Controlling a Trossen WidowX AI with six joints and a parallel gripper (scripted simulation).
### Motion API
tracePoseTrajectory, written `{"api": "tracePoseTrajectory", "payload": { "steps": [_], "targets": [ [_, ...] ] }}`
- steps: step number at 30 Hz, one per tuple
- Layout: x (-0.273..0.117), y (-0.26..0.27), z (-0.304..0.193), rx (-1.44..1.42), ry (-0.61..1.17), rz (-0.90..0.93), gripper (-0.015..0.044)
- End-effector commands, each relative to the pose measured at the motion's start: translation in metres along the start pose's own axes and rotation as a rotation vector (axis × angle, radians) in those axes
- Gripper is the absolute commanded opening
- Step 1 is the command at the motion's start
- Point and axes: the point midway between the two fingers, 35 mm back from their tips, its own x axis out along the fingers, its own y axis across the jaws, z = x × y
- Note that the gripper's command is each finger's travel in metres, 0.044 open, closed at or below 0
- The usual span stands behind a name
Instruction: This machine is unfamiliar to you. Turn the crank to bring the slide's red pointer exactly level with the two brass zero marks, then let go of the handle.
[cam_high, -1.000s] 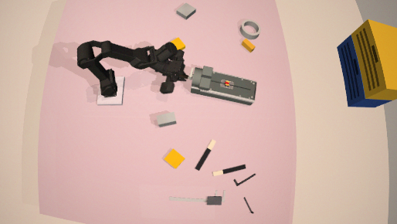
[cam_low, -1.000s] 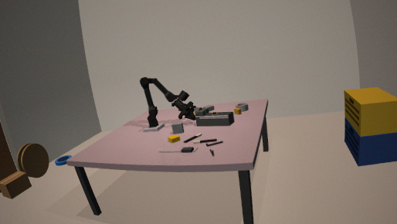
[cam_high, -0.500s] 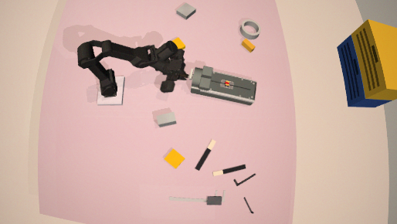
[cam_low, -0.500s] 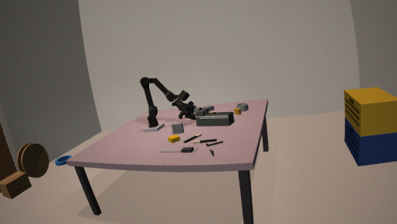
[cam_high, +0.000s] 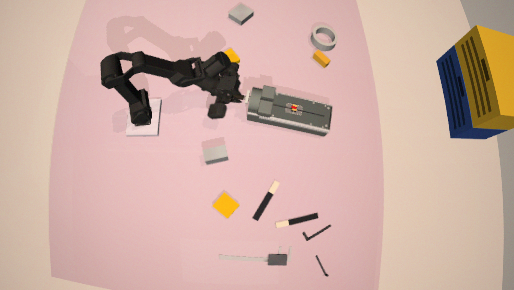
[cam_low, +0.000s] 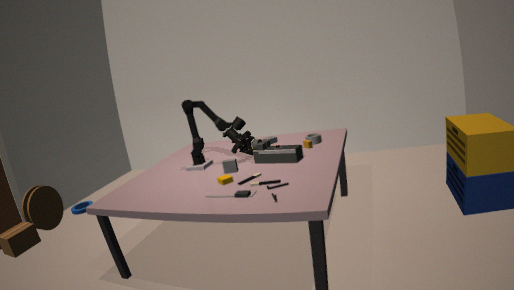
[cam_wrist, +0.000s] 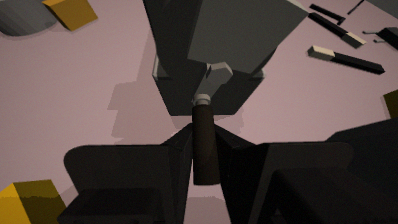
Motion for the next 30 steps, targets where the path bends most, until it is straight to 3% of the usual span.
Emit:
{"api": "tracePoseTrajectory", "payload": {
  "steps": [1, 30],
  "targets": [
    [-0.0021, 0.0088, 0.0017, -0.006, -0.002, 0.025, 0.0],
    [-0.0075, 0.0164, 0.0065, -0.006, -0.002, 0.026, 0.0]
  ]
}}
